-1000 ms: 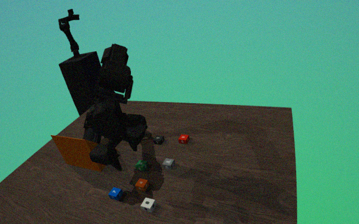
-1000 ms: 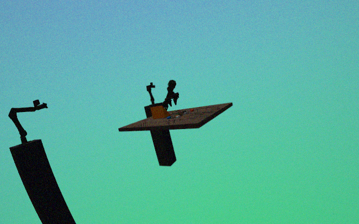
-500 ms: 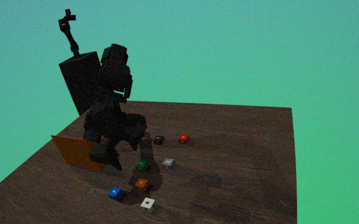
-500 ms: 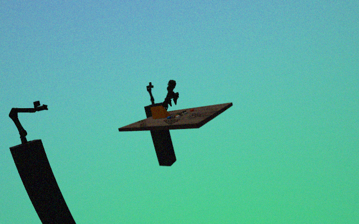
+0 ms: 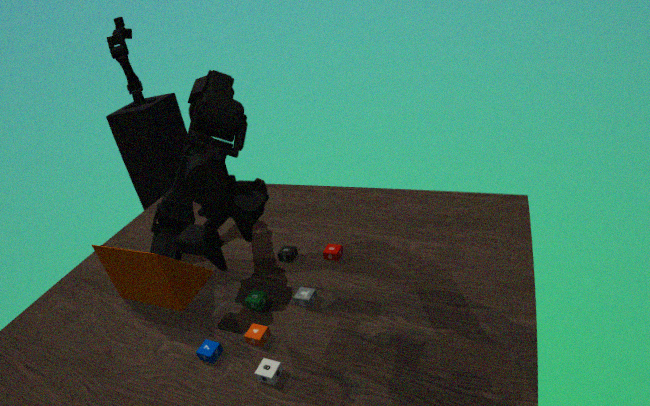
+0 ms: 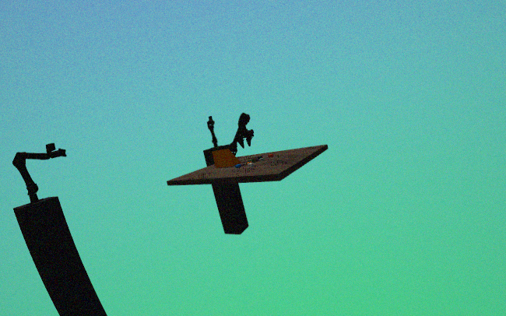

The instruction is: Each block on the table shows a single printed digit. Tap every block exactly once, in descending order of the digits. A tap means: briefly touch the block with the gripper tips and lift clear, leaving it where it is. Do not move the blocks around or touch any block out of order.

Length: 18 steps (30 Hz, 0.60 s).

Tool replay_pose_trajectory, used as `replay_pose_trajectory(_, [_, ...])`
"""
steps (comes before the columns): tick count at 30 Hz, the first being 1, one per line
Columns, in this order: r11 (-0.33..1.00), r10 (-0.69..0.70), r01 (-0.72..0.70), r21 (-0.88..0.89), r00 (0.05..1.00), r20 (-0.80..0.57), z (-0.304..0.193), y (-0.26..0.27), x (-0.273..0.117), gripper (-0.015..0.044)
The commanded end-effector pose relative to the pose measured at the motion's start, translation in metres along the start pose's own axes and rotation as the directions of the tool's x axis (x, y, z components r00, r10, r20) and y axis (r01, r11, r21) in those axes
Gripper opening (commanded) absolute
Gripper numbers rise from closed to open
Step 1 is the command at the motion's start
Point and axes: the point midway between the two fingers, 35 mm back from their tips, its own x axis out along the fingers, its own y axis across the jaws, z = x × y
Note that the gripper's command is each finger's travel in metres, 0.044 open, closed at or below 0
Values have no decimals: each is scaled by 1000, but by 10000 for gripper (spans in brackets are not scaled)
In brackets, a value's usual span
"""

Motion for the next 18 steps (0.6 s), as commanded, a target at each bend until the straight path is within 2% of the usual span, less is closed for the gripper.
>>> replay_pose_trajectory(1, [1000,5,-5,7,1000,-2,-3,5,3,400])
replay_pose_trajectory(18, [1000,5,-5,8,1000,-1,-3,7,2,400])
